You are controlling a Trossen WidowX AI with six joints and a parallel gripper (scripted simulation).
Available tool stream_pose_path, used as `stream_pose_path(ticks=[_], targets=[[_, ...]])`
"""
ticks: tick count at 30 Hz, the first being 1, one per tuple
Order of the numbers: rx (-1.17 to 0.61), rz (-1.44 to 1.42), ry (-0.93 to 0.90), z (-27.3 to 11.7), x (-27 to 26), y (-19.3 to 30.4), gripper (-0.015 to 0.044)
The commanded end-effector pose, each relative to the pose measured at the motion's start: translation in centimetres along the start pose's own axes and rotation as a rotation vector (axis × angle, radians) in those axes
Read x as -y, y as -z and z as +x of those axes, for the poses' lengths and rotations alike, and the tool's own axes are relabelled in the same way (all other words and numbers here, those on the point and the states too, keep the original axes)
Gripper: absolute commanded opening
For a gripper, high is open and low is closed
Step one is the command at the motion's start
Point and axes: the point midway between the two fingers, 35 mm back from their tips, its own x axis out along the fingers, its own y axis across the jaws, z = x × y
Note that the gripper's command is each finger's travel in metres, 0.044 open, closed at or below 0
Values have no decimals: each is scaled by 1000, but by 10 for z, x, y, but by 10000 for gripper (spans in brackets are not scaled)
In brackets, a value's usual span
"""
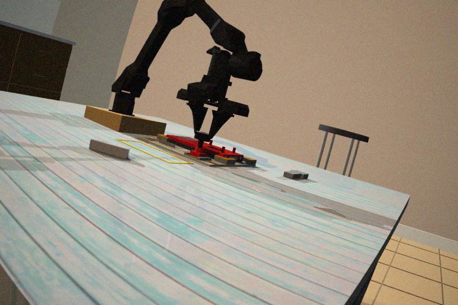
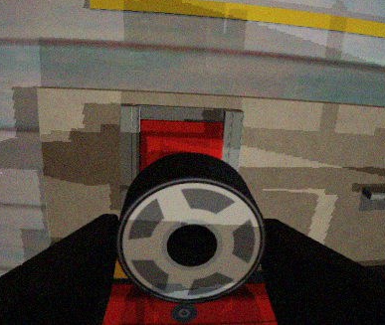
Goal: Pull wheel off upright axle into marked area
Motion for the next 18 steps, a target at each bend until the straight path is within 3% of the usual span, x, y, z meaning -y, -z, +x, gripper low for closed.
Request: stream_pose_path(ticks=[1,18], targets=[[1,4,-4,-4,-1,0,0],[2,4,-5,-10,0,0,0]])
